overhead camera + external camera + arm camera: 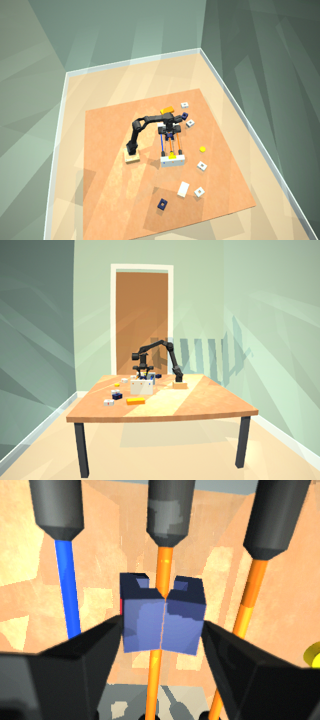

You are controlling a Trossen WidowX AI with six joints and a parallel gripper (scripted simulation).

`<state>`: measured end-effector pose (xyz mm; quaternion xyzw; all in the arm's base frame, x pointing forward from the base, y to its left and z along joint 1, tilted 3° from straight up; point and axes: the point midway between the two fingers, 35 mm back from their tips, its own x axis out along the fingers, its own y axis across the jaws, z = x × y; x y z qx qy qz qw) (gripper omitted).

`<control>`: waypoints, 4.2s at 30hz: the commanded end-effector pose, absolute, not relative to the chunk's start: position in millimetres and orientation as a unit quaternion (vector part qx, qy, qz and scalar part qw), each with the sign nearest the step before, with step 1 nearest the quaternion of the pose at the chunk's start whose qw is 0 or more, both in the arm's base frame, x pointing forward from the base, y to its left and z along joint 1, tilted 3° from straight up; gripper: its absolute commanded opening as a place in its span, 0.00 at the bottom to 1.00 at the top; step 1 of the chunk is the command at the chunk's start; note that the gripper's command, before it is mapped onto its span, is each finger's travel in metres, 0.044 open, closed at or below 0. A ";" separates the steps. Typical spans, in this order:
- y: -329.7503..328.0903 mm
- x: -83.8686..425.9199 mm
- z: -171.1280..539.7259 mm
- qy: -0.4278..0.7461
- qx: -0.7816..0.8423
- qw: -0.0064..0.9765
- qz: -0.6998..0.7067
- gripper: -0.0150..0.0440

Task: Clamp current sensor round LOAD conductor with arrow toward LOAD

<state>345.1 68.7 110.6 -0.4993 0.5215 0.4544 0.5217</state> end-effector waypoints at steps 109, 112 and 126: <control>65.0 348.8 50.5 0.528 -0.493 0.515 0.461 0.83; 65.0 348.8 50.5 0.528 -0.493 0.515 0.461 0.80; 65.0 348.8 50.5 0.528 -0.493 0.515 0.461 0.64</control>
